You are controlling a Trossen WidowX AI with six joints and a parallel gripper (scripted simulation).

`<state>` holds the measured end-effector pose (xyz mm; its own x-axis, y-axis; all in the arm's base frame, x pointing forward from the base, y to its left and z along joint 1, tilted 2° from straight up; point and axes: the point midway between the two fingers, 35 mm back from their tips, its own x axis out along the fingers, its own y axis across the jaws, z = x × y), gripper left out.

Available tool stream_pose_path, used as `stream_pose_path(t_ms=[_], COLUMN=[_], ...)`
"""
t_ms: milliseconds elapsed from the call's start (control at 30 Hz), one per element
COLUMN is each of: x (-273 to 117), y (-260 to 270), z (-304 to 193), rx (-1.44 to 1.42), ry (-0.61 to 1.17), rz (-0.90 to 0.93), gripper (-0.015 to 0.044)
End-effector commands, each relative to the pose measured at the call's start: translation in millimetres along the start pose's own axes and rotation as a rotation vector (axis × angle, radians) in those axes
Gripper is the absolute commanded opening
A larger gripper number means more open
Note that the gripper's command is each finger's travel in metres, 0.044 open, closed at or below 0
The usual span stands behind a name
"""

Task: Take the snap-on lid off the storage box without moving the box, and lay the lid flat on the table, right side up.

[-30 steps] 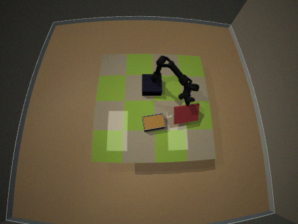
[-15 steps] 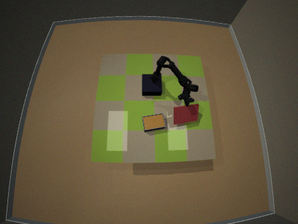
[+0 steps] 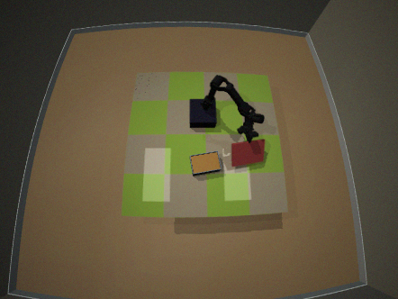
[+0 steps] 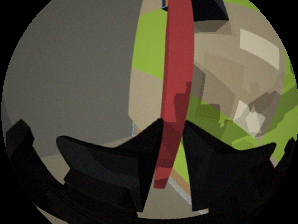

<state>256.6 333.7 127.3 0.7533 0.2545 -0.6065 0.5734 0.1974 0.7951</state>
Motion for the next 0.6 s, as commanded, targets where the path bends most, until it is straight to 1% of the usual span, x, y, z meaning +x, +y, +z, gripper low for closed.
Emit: stream_pose_path(t_ms=[0, 567], x=[2, 11], y=[-3, -13], z=[1, 1], rx=[0.000, 0.000], ry=[-0.003, -0.003], rz=[0.003, 0.003], gripper=[0.0000, 0.0000])
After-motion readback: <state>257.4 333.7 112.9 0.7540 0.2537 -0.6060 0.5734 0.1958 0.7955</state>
